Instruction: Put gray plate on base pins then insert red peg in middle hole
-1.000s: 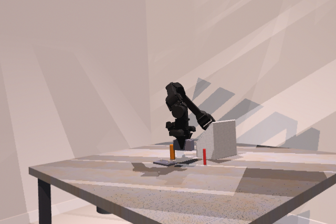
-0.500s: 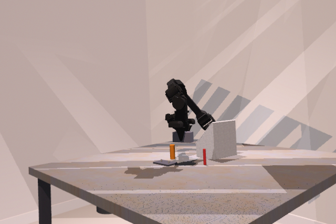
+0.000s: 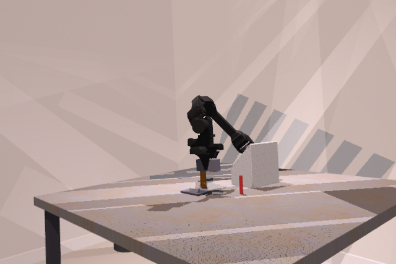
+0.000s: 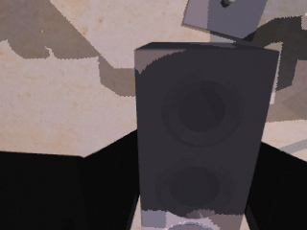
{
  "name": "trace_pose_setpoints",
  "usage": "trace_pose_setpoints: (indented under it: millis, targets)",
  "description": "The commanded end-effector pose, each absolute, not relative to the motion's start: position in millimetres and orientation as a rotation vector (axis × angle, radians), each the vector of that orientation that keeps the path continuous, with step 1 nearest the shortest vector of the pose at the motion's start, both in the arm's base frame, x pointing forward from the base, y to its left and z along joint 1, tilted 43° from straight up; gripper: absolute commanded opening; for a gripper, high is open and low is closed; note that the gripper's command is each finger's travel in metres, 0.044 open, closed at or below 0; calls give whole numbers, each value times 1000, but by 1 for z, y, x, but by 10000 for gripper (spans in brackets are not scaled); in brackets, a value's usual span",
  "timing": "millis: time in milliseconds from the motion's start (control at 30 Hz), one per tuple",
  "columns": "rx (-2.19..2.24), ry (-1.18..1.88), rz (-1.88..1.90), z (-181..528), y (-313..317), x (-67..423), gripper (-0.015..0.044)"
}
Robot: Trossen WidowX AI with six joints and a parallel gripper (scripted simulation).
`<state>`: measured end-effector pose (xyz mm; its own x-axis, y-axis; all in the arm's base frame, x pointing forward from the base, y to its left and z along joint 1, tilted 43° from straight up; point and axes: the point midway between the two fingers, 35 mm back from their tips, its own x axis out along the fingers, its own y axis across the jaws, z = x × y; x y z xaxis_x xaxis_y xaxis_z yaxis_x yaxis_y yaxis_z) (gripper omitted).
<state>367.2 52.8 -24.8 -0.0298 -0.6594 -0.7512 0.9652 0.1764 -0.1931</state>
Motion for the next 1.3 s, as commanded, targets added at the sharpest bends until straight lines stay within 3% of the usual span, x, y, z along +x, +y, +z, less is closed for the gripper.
trace_pose_setpoints:
  millis: [0, 1267]
  targets:
    - [472, 840, -1379, -20, 41, 368, 0]
    - [615, 679, -1486, 11, -76, 347, 0]
